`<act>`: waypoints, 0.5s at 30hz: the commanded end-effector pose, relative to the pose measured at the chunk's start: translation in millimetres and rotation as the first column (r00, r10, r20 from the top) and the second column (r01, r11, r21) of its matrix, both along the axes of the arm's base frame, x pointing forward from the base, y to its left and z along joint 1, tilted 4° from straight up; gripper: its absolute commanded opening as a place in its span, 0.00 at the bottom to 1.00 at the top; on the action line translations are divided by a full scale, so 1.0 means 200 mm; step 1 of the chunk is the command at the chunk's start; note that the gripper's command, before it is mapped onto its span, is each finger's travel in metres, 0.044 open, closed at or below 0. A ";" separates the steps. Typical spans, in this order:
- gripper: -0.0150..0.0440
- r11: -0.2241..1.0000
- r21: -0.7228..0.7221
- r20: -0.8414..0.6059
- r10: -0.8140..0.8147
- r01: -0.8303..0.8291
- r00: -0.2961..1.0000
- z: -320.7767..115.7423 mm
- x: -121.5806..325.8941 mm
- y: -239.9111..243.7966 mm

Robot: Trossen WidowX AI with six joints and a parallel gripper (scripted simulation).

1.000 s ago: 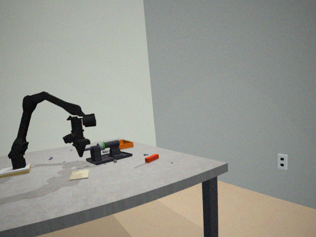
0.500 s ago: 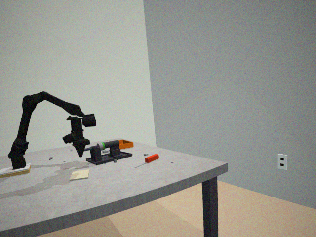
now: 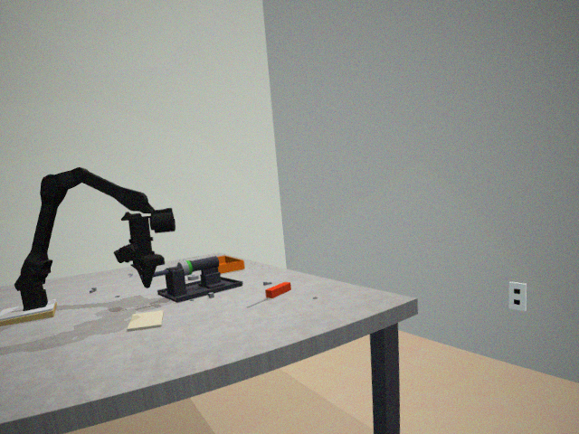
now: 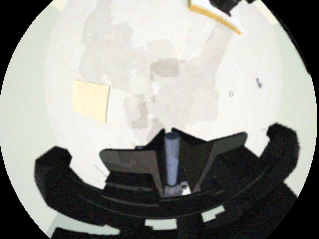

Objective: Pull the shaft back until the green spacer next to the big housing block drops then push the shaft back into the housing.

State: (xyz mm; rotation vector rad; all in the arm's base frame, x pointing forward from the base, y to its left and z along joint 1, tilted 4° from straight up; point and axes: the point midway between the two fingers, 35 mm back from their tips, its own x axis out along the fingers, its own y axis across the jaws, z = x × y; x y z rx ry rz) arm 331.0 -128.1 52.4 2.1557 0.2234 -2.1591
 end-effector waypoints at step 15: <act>0.25 1.000 -0.004 -0.001 0.006 -0.006 1.000 0.00 -0.01 0.00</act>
